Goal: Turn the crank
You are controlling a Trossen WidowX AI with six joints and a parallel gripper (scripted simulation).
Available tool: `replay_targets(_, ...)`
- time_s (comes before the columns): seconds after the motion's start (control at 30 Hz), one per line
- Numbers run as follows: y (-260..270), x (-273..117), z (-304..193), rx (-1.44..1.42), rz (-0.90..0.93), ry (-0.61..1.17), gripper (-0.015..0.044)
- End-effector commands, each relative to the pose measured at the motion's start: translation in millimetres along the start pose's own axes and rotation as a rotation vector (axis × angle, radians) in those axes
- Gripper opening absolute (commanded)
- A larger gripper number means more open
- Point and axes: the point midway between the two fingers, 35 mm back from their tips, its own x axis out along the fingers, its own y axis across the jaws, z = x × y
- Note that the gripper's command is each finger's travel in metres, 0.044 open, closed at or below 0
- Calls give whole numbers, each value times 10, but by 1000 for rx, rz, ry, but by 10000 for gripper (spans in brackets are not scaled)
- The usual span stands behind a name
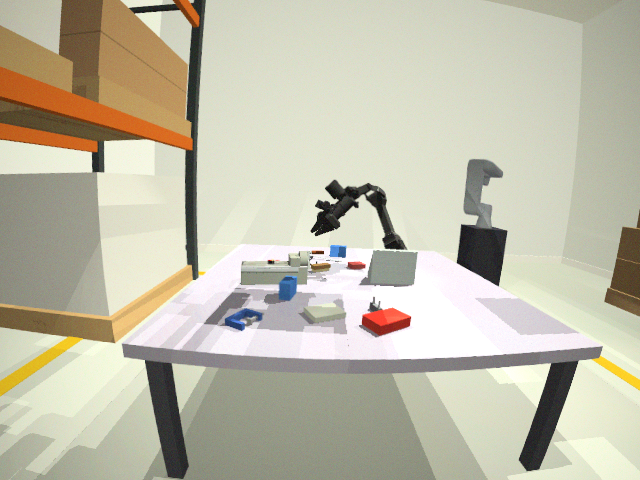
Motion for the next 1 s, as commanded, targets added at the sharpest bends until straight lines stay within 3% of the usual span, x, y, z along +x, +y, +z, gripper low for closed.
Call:
replay_targets(0.0,-19,88,81,16,-10,17,440)
replay_targets(0.73,-114,750,796,96,-25,75,440)
replay_targets(0.97,-128,893,796,104,-27,82,440)
